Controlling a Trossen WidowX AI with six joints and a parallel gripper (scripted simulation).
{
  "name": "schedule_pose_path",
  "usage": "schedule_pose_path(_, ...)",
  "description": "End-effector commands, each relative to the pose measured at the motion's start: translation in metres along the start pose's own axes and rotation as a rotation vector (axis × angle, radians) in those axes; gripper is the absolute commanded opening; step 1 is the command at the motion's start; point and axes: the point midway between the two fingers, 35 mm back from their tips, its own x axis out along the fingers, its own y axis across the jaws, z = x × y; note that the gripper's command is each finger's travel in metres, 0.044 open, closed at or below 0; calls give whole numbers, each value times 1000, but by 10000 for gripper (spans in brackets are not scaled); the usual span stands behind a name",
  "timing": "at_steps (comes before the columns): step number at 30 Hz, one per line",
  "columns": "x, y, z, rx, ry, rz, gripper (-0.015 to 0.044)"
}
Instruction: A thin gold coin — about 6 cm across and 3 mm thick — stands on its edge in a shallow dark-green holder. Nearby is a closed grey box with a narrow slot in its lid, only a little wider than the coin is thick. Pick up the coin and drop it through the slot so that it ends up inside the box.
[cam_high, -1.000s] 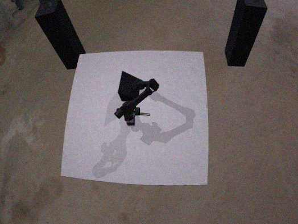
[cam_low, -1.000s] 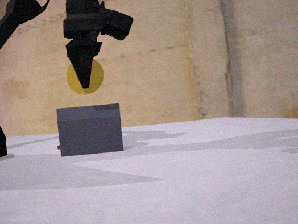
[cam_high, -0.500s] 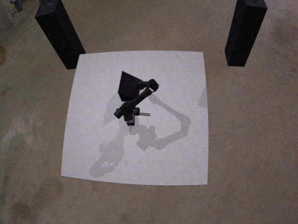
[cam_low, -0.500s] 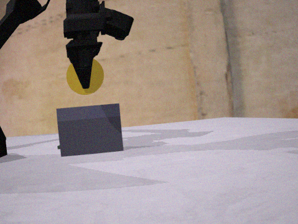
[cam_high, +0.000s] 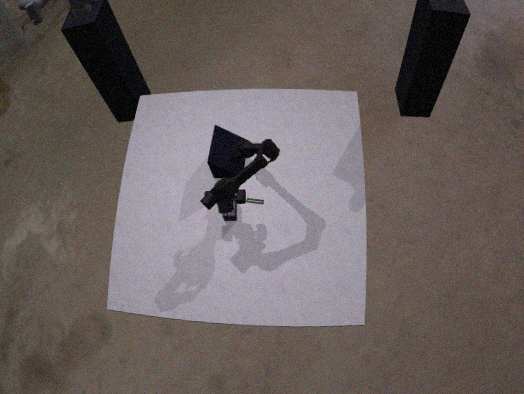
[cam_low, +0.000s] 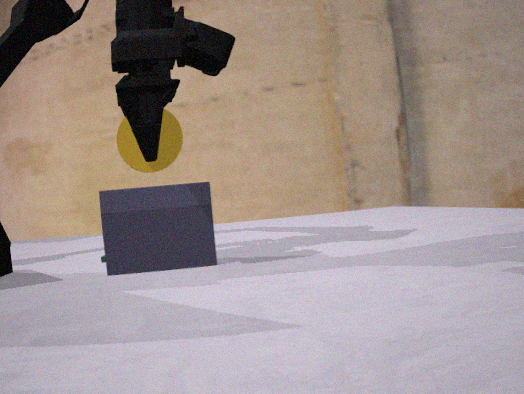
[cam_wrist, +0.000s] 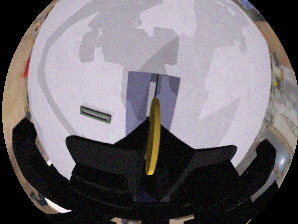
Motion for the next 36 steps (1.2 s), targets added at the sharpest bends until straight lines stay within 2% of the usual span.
schedule_pose_path(1,2,1,0,4,-2,3,0)
schedule_pose_path(26,14,1,0,4,-2,4,0)
schedule_pose_path(32,12,0,0,-1,-1,0,157)
schedule_pose_path(36,12,0,0,-1,-1,0,161)
